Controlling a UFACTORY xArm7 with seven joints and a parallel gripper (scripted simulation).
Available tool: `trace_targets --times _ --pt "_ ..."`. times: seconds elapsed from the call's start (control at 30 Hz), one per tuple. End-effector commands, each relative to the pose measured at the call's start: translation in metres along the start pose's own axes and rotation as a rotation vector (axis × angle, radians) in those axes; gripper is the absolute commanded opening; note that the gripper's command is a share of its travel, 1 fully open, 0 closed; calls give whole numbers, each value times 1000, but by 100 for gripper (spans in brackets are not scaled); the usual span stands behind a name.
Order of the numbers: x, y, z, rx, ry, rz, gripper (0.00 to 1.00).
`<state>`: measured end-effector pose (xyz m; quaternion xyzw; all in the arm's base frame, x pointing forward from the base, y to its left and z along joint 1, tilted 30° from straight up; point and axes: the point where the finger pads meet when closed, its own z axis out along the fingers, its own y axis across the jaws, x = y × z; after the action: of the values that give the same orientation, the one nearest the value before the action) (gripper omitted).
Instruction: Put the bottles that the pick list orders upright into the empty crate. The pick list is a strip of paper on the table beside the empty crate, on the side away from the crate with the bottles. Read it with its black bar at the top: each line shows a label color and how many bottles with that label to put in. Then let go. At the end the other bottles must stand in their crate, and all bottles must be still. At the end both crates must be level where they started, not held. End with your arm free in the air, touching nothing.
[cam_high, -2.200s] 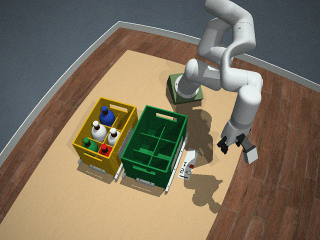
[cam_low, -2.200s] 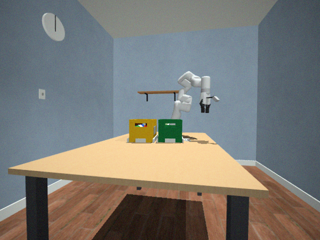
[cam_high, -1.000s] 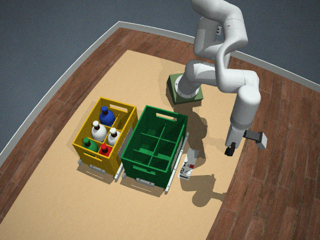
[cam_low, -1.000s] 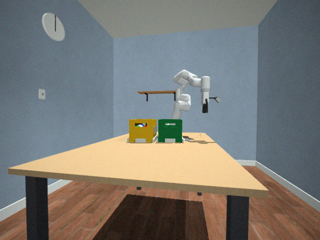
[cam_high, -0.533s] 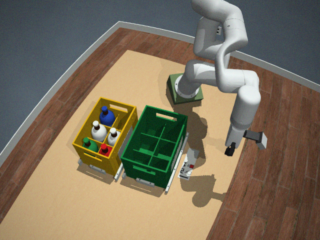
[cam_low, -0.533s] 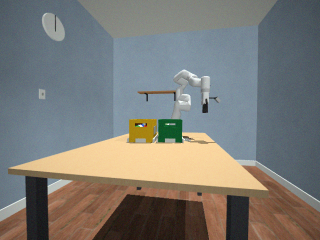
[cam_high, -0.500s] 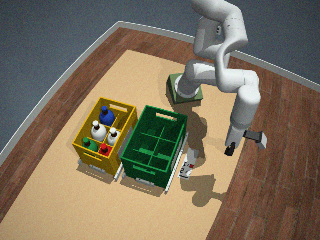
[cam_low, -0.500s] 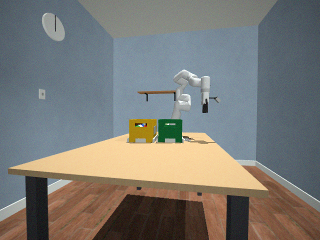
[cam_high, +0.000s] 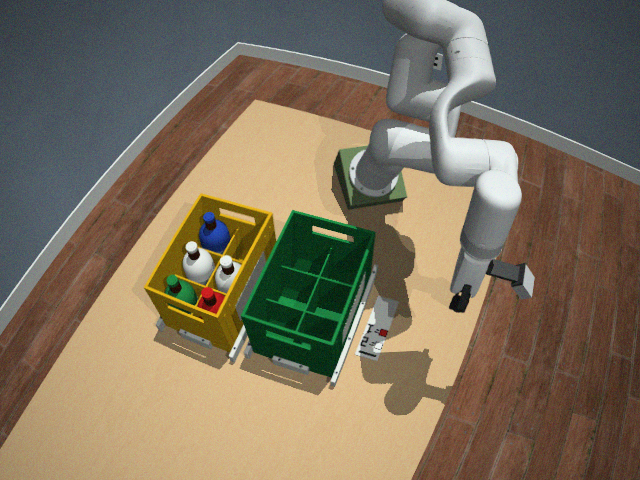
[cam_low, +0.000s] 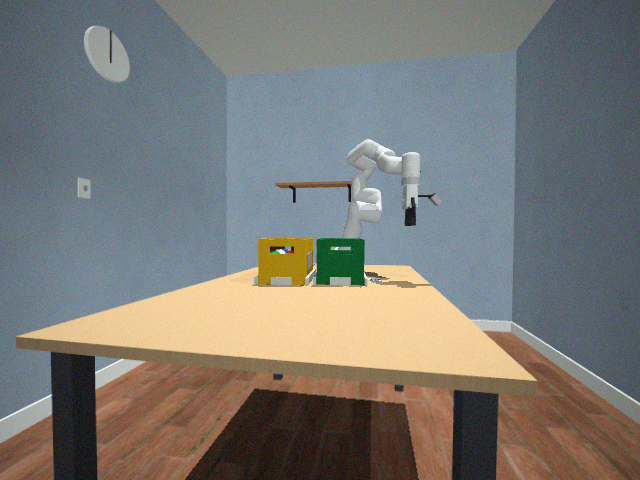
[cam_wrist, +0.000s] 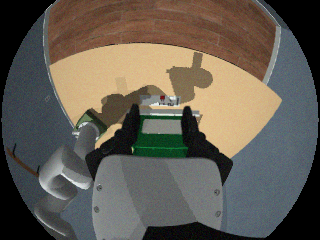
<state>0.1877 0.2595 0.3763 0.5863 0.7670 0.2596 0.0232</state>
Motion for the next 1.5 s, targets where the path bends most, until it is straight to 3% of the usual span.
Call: trace_targets --times 0.0,0.3,1.47 --pt "1 1 -1 -3 2 0 65" --pt "1 1 -1 -3 2 0 65" --pt "-153 9 -22 -3 2 1032 65"
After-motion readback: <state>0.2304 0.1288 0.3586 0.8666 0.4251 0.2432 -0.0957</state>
